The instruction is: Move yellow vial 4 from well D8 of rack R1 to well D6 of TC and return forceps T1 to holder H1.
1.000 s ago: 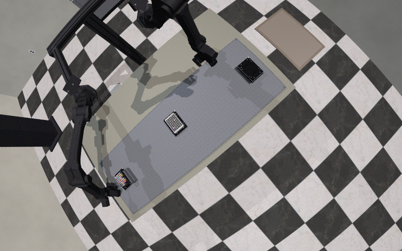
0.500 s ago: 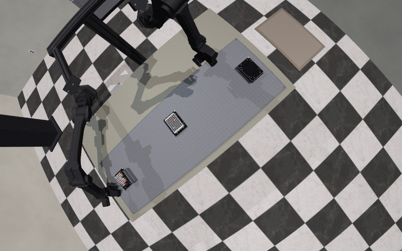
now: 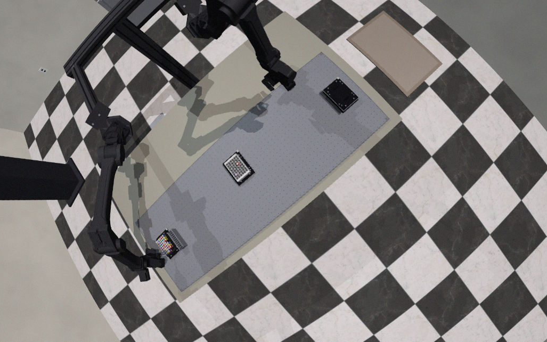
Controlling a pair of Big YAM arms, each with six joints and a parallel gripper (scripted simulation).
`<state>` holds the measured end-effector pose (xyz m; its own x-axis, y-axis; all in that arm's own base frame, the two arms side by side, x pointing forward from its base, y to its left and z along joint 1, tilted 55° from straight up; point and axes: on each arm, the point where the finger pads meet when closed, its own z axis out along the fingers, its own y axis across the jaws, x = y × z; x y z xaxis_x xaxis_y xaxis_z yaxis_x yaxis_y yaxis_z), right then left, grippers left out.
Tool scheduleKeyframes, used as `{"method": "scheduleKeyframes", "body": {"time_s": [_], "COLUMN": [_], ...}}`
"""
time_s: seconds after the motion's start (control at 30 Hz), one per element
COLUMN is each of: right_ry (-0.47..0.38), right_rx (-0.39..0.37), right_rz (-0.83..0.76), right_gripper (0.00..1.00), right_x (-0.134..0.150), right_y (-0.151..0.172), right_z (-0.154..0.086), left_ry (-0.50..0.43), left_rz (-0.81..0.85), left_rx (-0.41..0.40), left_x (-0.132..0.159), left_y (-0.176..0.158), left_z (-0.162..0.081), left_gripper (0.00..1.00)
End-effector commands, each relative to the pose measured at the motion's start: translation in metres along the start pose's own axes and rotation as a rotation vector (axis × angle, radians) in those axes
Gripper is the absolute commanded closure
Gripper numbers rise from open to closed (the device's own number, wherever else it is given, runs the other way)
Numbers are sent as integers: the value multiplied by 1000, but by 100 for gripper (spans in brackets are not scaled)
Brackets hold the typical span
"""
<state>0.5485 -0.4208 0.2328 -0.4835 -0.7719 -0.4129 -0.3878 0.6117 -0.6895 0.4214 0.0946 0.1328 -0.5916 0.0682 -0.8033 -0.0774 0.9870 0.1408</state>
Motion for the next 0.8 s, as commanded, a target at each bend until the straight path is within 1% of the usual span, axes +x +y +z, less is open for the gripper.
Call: {"method": "scheduleKeyframes", "body": {"time_s": [0.0, 0.23, 0.33, 0.47, 0.57, 0.77], "right_ry": [-12, -12, -12, -13, -11, -11], "right_rx": [28, 23, 27, 25, 26, 25], "right_rz": [-4, -3, -4, -4, -3, -2], "right_gripper": [89, 89, 89, 89, 89, 89], "right_x": [-10, -9, -10, -10, -10, -10], "right_y": [-14, -12, -13, -13, -13, -13], "right_z": [2, 6, 3, 8, 4, 5], "left_ry": [-49, -49, -49, -49, -49, -49], "left_rz": [12, 12, 12, 12, 12, 12], "left_rx": [-15, -15, -15, -15, -15, -15], "left_x": [-15, -15, -15, -15, -15, -15], "left_y": [6, 6, 6, 6, 6, 6], "left_z": [-7, -7, -7, -7, -7, -7], "left_gripper": [0, 0, 0, 0, 0, 0]}}
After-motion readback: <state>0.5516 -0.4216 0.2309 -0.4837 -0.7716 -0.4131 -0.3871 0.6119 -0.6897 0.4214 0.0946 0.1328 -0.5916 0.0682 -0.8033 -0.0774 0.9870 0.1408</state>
